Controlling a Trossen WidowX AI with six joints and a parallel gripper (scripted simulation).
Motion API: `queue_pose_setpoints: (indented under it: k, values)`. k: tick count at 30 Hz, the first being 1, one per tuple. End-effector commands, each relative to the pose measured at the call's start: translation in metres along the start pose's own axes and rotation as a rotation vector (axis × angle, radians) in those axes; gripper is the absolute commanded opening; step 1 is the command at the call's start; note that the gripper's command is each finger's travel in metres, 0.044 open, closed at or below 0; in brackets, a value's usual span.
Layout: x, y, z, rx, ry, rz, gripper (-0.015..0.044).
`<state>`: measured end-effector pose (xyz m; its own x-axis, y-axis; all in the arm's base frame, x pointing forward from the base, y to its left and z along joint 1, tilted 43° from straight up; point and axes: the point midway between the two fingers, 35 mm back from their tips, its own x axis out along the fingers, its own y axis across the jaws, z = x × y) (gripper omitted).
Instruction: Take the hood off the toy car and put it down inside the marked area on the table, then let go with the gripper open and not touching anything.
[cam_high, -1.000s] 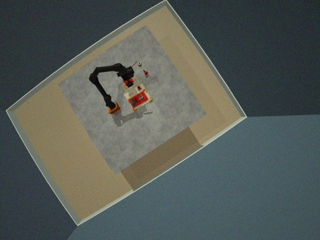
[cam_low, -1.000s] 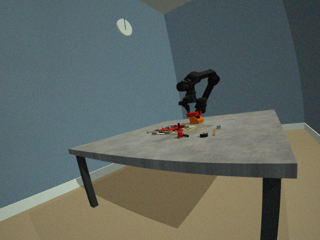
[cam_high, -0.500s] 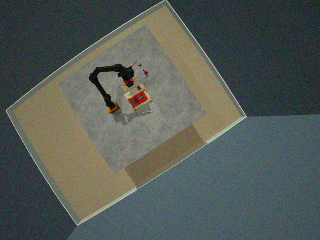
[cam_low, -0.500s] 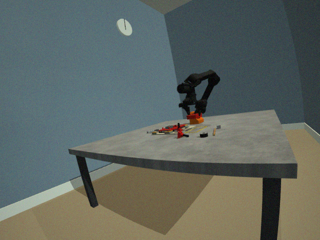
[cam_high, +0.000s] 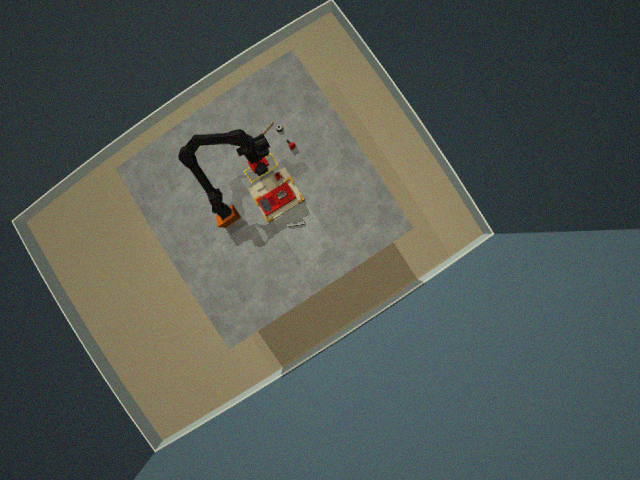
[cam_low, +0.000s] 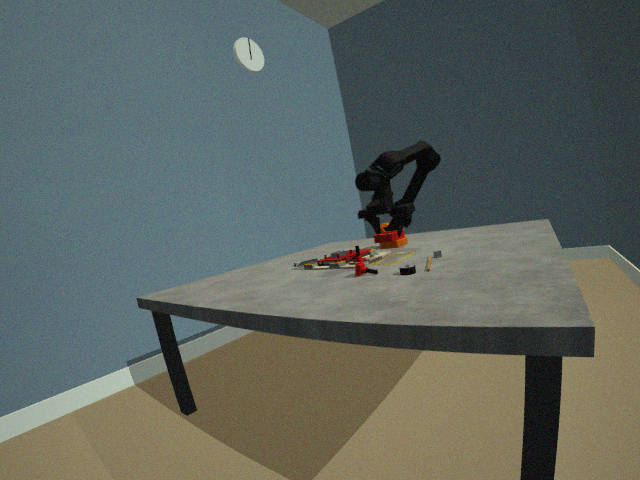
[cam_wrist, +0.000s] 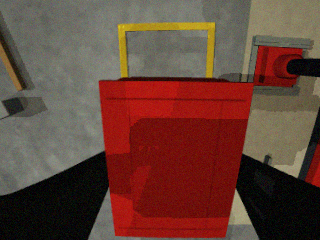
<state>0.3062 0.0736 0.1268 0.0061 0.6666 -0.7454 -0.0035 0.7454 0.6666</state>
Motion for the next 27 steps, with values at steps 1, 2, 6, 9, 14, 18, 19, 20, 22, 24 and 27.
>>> queue_pose_setpoints:
  k: [1,2,6,9,14,18,19,20,22,24,27]
  values:
    - [0.005,0.0,-0.002,0.008,0.005,0.004,0.0]
    - [0.006,0.0,-0.002,0.008,0.005,0.004,0.0]
    - [0.01,0.0,-0.002,0.008,0.005,0.004,0.0]
    - [0.012,0.0,-0.002,0.008,0.005,0.004,0.0]
    - [0.017,0.0,-0.002,0.008,0.005,0.005,0.0]
    - [0.02,0.0,-0.002,0.008,0.005,0.005,0.0]
    - [0.021,0.0,-0.003,0.008,0.005,0.005,0.0]
    - [0.022,0.0,-0.003,0.008,0.005,0.005,0.0]
    - [0.024,0.0,-0.003,0.008,0.005,0.006,0.0]
    - [0.025,0.0,-0.003,0.008,0.005,0.006,0.0]
    - [0.028,0.0,-0.003,0.008,0.005,0.006,0.0]
